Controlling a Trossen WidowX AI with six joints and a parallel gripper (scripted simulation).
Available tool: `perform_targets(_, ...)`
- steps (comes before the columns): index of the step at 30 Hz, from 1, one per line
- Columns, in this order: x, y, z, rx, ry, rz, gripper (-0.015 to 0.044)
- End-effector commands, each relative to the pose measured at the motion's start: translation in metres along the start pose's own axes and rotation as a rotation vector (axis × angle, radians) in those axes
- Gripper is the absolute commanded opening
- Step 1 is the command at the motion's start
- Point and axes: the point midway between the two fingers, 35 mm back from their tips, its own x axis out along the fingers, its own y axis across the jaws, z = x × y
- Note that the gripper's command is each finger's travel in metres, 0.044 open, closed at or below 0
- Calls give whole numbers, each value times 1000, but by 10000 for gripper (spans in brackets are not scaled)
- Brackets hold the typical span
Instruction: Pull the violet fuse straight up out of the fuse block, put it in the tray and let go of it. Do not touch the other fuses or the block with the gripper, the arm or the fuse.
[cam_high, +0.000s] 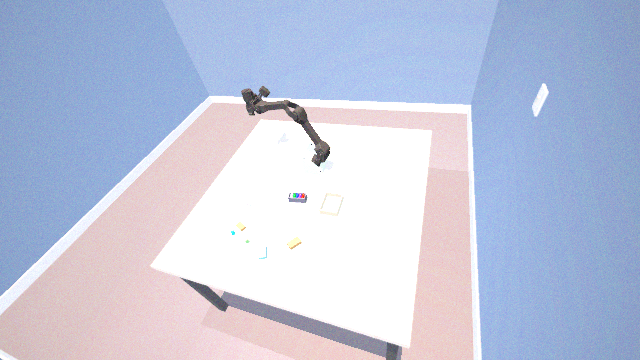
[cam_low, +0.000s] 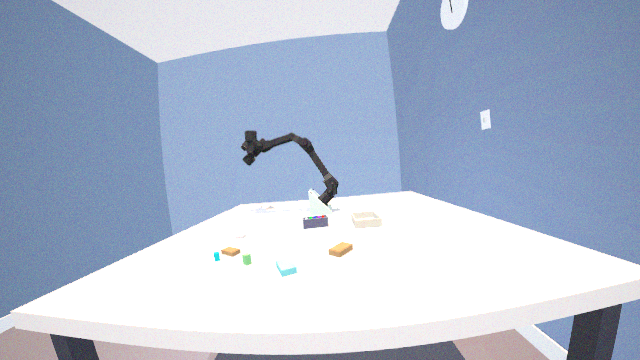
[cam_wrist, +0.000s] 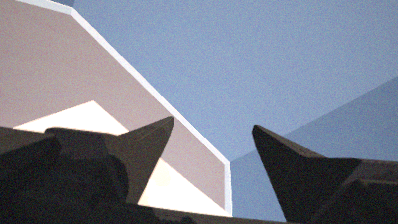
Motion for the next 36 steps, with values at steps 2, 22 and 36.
perform_targets(2,-9,2,4,-20,-32,24,347)
perform_targets(22,-309,62,-38,-744,-785,755,60)
perform_targets(36,-450,40,-228,-1330,-973,1235,60)
